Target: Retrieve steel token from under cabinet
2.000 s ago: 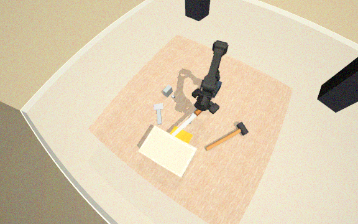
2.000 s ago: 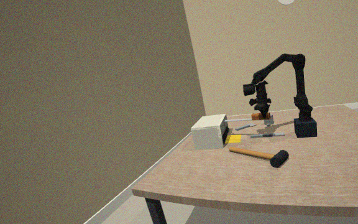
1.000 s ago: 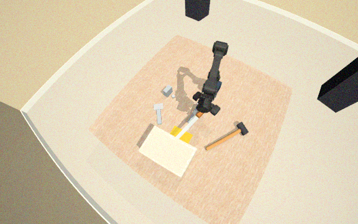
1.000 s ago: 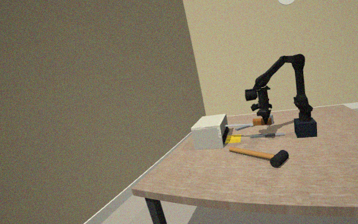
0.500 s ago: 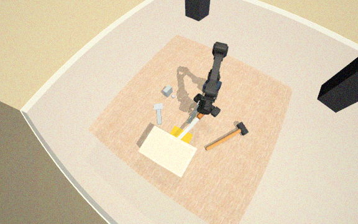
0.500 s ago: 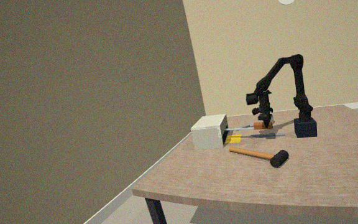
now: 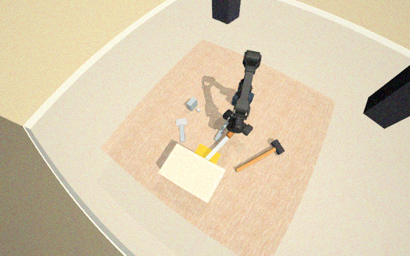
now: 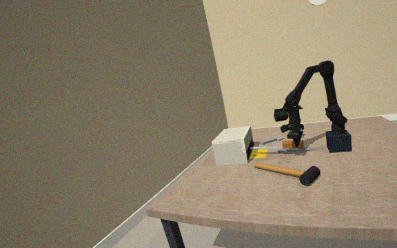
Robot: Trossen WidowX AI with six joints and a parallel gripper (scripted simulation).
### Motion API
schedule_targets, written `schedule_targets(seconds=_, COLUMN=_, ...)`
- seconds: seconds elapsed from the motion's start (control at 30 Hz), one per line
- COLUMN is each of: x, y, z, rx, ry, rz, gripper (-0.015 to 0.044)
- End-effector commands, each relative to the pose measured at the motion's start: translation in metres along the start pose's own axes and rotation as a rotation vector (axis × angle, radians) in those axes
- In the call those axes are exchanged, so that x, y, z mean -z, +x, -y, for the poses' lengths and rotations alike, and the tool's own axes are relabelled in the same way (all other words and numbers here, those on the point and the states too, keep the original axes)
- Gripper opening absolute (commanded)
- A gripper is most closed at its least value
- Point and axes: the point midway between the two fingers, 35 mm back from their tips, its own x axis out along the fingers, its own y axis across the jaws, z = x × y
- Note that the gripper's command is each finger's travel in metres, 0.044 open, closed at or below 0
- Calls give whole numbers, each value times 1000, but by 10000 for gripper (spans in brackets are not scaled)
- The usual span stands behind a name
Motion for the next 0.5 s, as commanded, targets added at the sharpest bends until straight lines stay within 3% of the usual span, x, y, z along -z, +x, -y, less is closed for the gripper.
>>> schedule_targets(seconds=0.0, x=0, y=7, z=-2, rx=-2, ry=3, rz=6, gripper=0)
schedule_targets(seconds=0.47, x=4, y=31, z=-8, rx=-2, ry=3, rz=6, gripper=0)
